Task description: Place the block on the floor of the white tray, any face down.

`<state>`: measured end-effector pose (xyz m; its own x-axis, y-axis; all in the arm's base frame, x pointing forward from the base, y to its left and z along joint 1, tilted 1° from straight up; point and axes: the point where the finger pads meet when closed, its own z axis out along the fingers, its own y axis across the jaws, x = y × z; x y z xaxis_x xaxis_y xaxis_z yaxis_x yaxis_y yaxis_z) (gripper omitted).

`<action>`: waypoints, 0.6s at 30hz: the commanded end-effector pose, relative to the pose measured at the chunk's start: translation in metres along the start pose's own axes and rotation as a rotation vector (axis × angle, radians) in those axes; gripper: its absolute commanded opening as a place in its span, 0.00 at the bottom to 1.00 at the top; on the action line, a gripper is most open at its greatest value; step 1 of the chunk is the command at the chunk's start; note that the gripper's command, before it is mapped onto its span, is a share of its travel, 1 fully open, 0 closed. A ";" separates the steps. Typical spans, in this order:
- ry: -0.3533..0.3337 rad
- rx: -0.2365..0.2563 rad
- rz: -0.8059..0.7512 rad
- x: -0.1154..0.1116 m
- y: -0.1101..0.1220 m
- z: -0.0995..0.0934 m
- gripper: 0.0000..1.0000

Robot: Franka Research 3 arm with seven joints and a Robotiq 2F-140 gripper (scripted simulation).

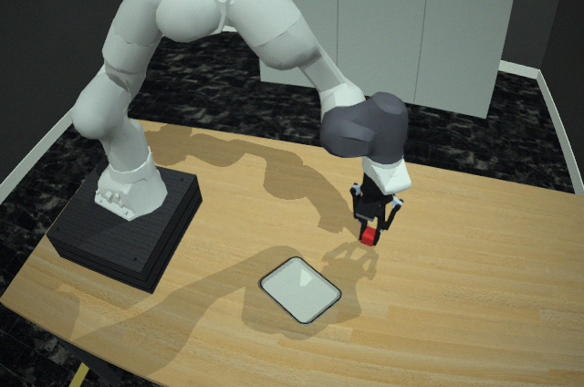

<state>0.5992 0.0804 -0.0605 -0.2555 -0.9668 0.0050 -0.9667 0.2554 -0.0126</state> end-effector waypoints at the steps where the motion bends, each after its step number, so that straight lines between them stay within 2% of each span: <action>1: 0.002 0.001 -0.004 0.000 0.000 -0.004 0.10; 6: 0.002 0.001 -0.004 0.000 0.000 -0.010 0.10; 18: 0.002 0.001 -0.004 0.000 0.000 -0.042 0.10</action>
<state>0.6038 0.0806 -0.0237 -0.2550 -0.9669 0.0021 -0.9666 0.2549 -0.0272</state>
